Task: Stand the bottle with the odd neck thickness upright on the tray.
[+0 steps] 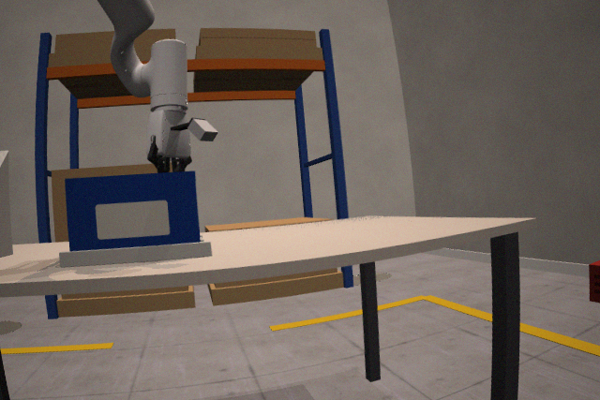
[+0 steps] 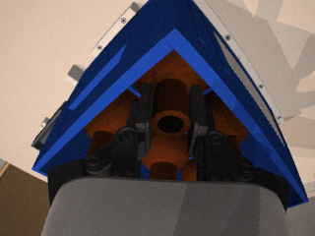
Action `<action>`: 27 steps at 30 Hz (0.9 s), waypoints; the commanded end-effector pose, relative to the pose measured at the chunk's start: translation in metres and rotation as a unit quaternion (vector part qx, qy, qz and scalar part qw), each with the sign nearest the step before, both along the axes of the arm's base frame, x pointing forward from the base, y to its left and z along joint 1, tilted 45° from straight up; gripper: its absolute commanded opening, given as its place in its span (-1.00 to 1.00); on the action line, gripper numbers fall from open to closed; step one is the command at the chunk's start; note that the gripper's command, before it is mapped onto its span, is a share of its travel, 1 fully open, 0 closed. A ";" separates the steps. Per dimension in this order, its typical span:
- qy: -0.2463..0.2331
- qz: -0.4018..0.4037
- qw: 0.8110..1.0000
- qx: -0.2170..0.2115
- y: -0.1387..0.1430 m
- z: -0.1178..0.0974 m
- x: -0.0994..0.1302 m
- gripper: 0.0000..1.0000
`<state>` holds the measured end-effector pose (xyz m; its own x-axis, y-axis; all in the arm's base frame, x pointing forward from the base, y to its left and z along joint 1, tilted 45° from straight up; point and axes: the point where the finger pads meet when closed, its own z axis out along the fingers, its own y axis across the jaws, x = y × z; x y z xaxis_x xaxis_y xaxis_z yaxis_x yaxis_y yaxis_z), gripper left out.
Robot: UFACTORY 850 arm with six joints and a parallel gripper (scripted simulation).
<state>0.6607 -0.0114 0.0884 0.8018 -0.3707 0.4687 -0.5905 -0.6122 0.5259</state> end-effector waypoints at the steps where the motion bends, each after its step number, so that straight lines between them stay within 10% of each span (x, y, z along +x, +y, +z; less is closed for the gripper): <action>1: -0.001 0.000 1.000 0.000 0.001 0.001 0.001 -1.00; 19: -0.001 0.000 1.000 0.000 0.001 0.001 0.001 -1.00; 20: -0.001 0.000 1.000 0.000 0.001 0.001 0.001 0.30; 27: -0.001 0.000 1.000 0.000 0.001 0.001 0.001 0.30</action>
<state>0.6607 -0.0114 0.0883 0.8018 -0.3707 0.4687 -0.5905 -0.6123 0.5258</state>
